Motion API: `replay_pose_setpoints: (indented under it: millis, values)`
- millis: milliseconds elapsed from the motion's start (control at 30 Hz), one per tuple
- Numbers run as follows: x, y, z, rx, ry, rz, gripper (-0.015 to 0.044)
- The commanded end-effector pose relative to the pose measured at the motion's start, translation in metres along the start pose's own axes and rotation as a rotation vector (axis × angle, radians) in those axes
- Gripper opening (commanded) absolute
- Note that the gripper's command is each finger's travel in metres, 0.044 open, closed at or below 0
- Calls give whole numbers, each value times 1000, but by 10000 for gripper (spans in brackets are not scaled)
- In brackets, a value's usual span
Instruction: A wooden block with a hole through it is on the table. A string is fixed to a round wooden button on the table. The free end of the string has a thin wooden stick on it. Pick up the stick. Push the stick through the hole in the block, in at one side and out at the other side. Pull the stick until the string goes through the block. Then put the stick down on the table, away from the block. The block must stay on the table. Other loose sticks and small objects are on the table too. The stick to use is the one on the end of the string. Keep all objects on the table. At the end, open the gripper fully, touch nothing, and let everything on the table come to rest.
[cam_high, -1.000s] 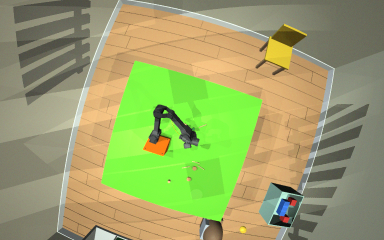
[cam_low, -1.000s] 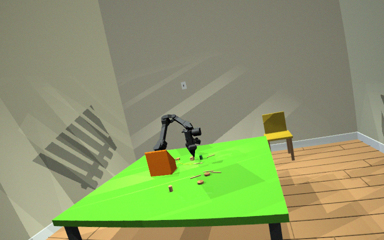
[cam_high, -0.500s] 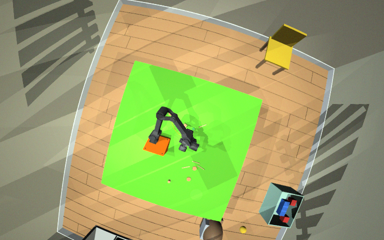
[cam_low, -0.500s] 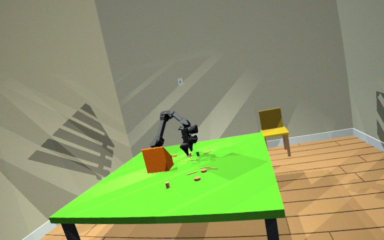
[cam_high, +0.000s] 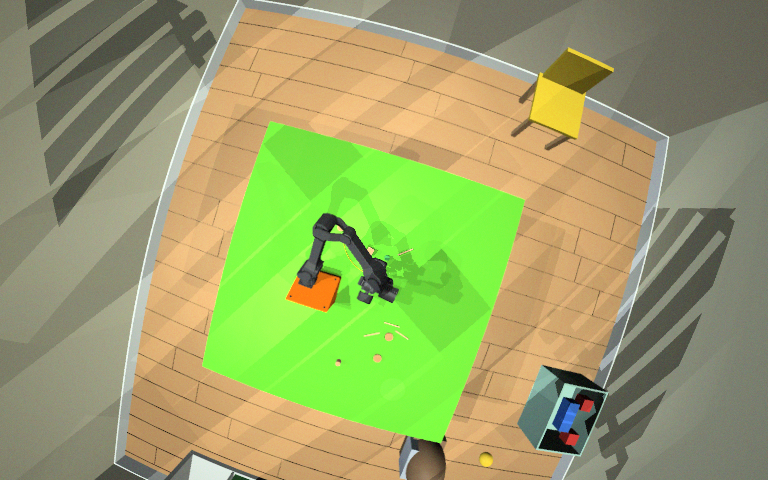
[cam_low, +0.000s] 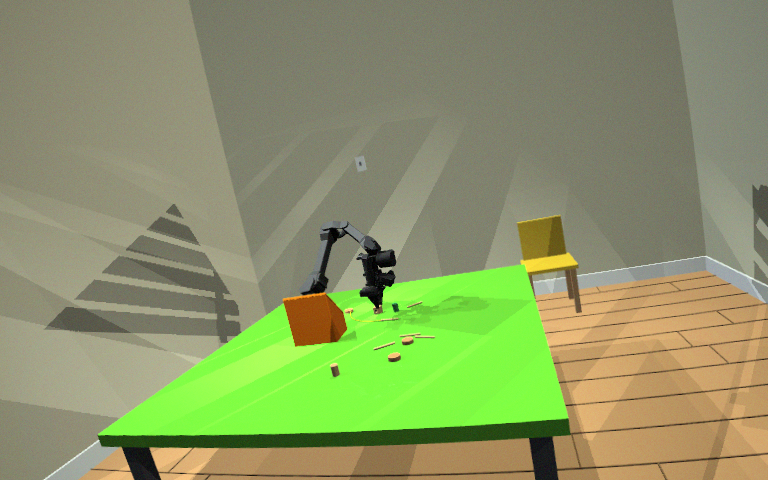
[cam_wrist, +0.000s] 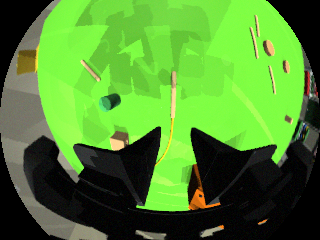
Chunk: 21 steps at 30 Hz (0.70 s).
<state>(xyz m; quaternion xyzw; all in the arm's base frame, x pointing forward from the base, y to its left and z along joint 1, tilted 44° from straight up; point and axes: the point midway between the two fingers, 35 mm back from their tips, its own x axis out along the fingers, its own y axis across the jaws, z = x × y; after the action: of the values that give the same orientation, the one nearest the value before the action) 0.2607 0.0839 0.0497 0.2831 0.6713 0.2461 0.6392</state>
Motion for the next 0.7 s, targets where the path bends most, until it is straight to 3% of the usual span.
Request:
replay_pose_setpoints:
  millis: [0,667]
  values:
    - [0,1,1,5,-1,4,124]
    - [17,0,2,5,-2,2,124]
